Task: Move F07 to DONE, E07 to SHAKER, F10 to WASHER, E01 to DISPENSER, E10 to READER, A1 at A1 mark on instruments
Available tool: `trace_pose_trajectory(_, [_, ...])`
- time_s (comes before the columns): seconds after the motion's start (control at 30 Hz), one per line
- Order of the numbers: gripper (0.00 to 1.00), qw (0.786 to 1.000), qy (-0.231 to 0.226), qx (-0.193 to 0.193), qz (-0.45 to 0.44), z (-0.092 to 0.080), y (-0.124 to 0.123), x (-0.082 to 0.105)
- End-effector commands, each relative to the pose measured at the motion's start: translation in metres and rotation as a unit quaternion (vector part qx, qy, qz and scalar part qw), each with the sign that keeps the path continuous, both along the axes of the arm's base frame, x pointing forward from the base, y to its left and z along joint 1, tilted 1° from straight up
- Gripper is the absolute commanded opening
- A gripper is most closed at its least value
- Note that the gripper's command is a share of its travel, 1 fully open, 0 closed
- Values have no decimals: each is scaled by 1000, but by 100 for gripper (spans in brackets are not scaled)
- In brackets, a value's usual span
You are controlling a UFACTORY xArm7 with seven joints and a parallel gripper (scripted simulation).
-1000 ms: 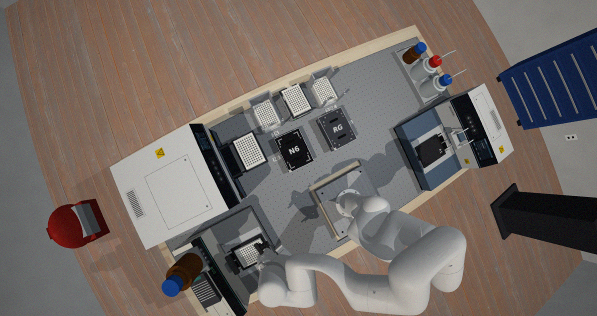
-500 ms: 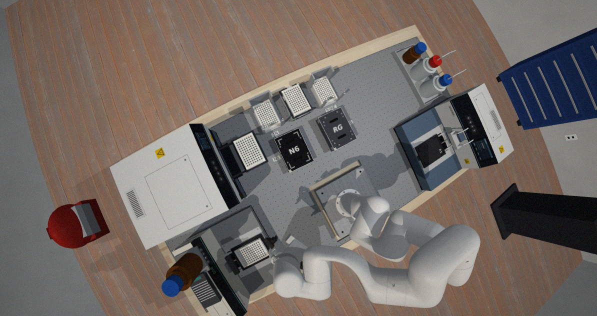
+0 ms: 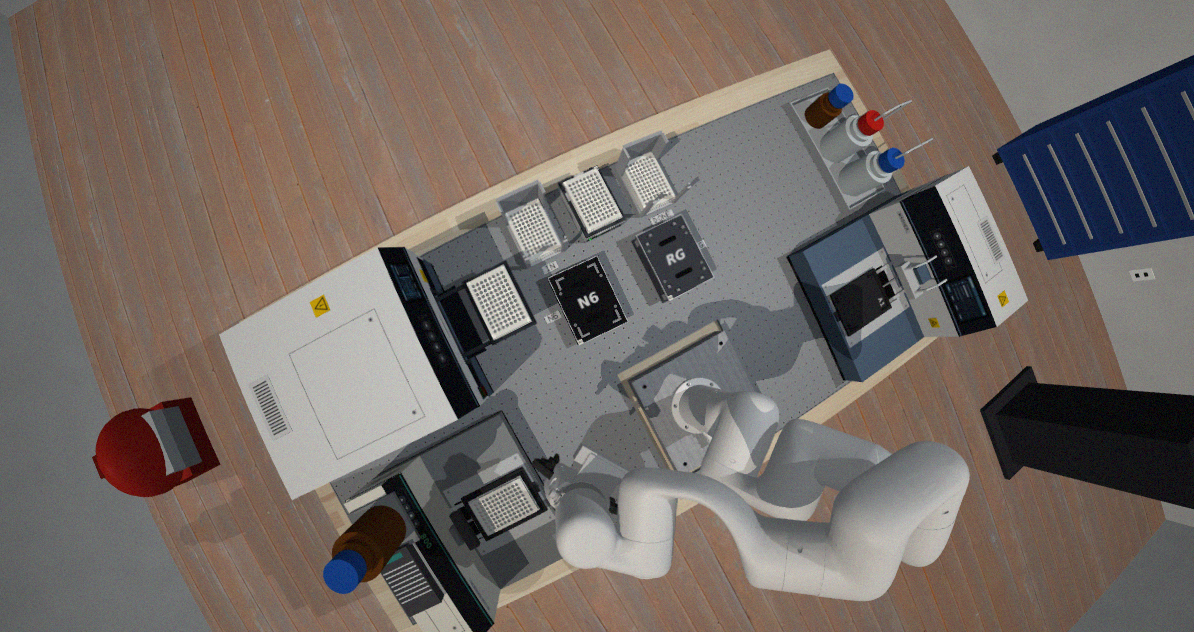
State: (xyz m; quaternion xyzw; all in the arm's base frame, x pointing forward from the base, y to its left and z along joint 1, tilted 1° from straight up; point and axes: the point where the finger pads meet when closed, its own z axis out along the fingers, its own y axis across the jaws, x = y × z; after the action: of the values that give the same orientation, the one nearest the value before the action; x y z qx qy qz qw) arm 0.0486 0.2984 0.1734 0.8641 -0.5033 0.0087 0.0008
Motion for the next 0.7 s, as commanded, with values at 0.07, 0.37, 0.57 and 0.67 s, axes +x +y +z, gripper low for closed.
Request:
trace_pose_trajectory(0.07, [100, 1000, -1, 3, 1, 2, -2, 9])
trace_pose_trajectory(0.37, [100, 998, -1, 2, 61, 2, -14, 37])
trace_pose_trajectory(0.57, [100, 998, -1, 2, 65, 3, -20, 56])
trace_pose_trajectory(0.67, [100, 998, -1, 2, 65, 3, -21, 60])
